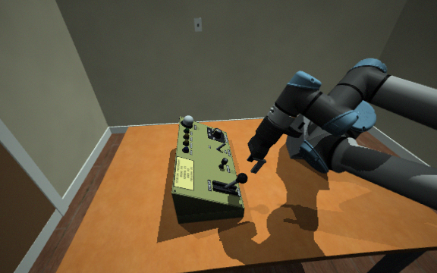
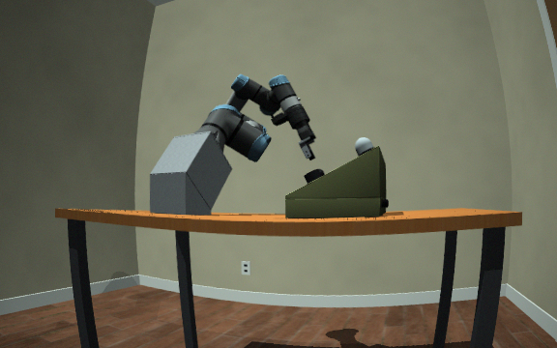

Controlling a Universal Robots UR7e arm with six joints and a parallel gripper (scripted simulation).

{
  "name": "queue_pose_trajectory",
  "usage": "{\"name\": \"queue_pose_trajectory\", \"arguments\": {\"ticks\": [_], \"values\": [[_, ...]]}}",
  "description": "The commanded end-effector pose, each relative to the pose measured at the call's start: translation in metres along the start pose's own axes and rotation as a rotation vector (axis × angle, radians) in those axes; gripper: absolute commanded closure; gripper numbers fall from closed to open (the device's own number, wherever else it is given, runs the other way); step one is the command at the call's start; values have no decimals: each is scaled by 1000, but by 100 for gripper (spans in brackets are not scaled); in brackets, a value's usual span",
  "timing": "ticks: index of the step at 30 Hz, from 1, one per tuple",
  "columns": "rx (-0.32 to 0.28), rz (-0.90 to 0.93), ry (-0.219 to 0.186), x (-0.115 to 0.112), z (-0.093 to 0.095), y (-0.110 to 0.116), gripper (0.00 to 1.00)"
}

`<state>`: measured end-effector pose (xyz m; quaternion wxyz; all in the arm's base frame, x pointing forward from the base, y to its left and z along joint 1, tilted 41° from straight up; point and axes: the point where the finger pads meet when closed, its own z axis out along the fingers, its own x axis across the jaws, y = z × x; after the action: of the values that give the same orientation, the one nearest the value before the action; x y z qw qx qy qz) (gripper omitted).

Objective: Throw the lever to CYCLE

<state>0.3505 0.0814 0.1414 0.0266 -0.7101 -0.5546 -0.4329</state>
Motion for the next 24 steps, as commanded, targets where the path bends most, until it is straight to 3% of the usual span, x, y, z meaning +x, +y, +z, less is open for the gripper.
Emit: {"name": "queue_pose_trajectory", "arguments": {"ticks": [1,24], "values": [[0,0,0,0,5,0,0],[0,0,0,0,35,0,0]]}}
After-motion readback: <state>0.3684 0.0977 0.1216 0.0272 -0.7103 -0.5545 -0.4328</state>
